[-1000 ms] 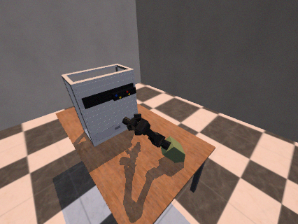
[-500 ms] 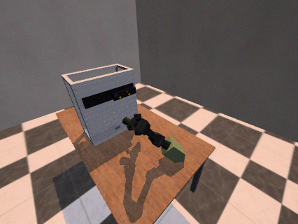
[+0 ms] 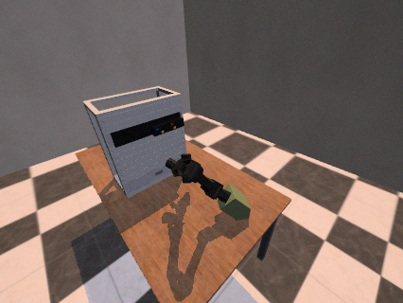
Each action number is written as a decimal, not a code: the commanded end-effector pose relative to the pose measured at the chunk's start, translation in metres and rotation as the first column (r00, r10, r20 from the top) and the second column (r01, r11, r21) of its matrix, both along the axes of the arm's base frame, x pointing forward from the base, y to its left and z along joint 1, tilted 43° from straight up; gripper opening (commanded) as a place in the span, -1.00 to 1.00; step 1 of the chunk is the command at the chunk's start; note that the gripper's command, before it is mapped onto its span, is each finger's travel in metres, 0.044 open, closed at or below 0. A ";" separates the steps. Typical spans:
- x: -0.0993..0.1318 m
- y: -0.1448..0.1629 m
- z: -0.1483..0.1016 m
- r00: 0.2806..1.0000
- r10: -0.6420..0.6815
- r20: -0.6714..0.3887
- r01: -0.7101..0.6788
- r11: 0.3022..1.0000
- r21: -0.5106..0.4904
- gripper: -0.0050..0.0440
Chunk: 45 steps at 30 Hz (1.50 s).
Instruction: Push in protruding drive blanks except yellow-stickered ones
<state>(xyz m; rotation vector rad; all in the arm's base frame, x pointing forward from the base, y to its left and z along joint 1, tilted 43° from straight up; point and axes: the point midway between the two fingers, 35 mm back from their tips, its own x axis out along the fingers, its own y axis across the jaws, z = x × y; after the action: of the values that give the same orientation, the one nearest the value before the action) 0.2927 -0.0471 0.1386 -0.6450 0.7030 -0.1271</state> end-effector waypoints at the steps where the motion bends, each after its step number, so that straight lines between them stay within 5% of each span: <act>1: 0.001 0.000 0.007 1.000 -0.001 0.021 0.001 1.000 0.007 1.00; 26: -0.005 -0.007 0.021 0.997 -0.029 0.076 0.013 0.980 0.197 1.00; 45: -0.017 -0.022 0.046 0.982 -0.102 0.160 0.004 0.853 0.522 1.00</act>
<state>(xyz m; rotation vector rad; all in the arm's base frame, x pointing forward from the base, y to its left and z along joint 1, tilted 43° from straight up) 0.2773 -0.0657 0.1697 -0.1453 0.5865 -0.0489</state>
